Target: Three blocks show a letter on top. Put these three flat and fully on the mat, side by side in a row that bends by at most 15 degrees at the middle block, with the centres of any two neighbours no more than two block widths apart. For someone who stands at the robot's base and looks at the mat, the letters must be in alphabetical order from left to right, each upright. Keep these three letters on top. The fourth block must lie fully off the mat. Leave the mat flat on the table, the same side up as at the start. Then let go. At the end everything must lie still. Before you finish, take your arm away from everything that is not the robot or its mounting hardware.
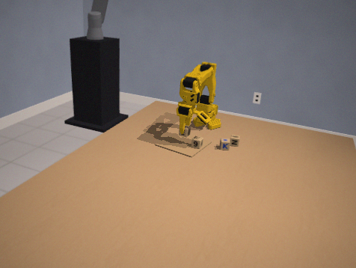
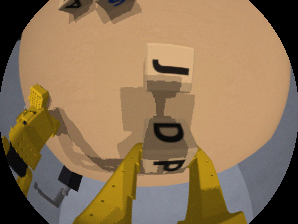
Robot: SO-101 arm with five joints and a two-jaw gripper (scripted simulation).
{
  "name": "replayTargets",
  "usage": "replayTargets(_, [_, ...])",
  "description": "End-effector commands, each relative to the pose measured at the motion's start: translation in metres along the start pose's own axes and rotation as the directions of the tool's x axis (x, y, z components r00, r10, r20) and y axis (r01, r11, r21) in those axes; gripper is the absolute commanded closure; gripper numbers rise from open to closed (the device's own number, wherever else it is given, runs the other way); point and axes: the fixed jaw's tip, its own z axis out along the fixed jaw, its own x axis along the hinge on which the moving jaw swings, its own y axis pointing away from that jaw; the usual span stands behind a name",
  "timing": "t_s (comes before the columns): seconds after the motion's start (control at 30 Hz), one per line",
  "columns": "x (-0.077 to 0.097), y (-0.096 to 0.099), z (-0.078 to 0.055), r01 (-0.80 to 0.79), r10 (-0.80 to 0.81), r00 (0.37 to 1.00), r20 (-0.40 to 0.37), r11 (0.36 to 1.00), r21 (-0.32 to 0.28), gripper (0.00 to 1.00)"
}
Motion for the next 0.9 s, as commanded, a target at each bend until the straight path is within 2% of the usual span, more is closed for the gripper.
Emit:
replayTargets(0.0, [0.0006,-0.0076,-0.0067,-0.001,0.001,1.000,0.001,0.998,0.066,1.00])
replayTargets(0.87, [0.0005,-0.0079,0.0019,-0.001,0.001,1.000,0.001,0.998,0.066,1.00])
